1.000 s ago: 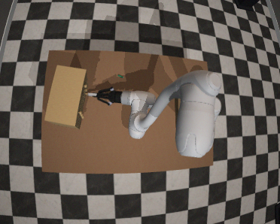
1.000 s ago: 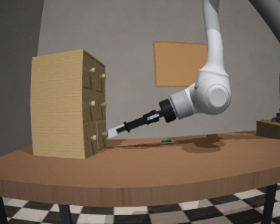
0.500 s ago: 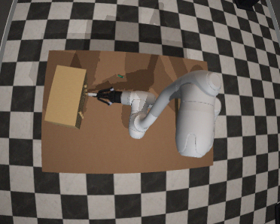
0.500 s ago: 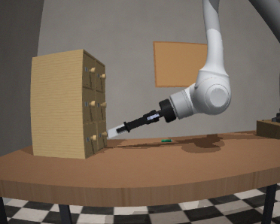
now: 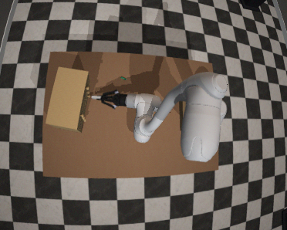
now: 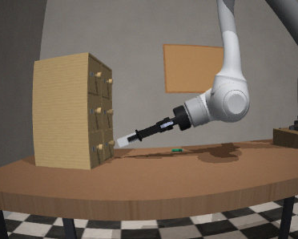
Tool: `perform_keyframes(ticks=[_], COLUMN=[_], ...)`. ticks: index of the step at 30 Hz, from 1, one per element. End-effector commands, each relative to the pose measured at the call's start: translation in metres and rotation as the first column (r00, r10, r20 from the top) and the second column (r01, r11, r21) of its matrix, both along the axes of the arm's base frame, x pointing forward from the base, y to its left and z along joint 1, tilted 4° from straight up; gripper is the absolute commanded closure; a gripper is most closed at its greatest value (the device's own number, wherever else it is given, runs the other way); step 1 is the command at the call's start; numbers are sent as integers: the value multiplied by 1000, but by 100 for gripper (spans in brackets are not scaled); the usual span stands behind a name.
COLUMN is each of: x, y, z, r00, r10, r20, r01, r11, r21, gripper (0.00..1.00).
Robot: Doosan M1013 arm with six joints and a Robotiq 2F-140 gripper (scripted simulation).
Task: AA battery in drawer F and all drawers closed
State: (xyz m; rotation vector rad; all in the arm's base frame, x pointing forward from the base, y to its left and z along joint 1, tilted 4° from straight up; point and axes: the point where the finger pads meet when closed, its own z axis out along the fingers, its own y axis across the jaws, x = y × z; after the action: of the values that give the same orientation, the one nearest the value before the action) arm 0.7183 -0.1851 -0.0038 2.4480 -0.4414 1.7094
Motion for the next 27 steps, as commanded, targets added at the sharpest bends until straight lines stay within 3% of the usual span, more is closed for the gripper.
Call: perform_keyframes(ticks=[1, 8, 18, 27], x=[-3, -33, -40, -74], y=[1, 11, 12, 18], z=[0, 1, 7, 79], r00=[1000, 1000, 1000, 1000], r10=[0, 0, 0, 0], r20=[0, 0, 0, 0], r01=[0, 0, 0, 0], r11=[1000, 1000, 1000, 1000], r21=[0, 0, 0, 0], gripper=[100, 100, 100, 100])
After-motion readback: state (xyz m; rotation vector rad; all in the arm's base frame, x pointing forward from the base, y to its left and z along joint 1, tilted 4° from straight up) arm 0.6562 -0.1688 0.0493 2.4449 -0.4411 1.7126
